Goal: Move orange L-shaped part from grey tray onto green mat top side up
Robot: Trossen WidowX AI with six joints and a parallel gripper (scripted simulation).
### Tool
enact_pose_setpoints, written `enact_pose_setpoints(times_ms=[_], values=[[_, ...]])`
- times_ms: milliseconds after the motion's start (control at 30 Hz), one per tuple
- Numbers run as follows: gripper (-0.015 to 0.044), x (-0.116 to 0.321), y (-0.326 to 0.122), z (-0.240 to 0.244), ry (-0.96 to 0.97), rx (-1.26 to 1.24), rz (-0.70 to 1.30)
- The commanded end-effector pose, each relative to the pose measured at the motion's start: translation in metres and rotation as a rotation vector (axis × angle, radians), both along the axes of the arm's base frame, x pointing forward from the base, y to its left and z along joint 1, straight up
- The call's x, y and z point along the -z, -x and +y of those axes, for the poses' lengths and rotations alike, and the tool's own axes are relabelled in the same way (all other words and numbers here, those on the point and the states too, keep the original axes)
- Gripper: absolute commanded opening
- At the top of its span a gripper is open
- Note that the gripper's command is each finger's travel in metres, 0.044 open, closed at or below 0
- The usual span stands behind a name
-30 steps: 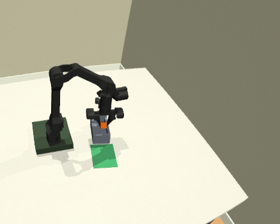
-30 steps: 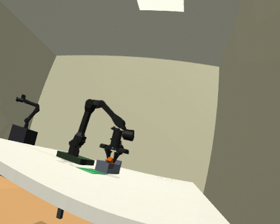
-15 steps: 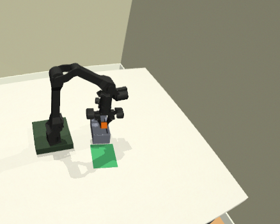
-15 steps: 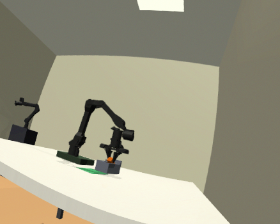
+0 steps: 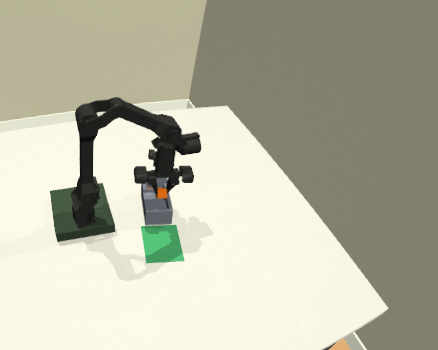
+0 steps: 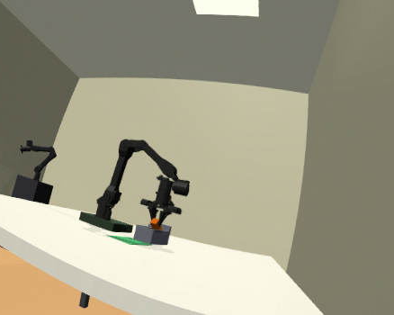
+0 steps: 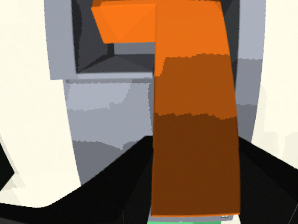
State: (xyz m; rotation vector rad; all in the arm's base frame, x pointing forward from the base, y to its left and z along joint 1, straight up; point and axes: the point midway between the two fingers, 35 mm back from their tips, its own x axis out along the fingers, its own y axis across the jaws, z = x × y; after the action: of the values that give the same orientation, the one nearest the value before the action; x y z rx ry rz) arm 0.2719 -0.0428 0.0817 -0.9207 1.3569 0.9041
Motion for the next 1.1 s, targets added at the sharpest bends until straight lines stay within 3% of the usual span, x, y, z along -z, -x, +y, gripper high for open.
enact_pose_setpoints(times_ms=[0, 1067], values=[[0.0000, -0.010, -0.002, -0.001, 0.004, -0.002, -0.013], [0.0000, -0.060, 0.000, 0.000, 0.005, -0.003, -0.012]])
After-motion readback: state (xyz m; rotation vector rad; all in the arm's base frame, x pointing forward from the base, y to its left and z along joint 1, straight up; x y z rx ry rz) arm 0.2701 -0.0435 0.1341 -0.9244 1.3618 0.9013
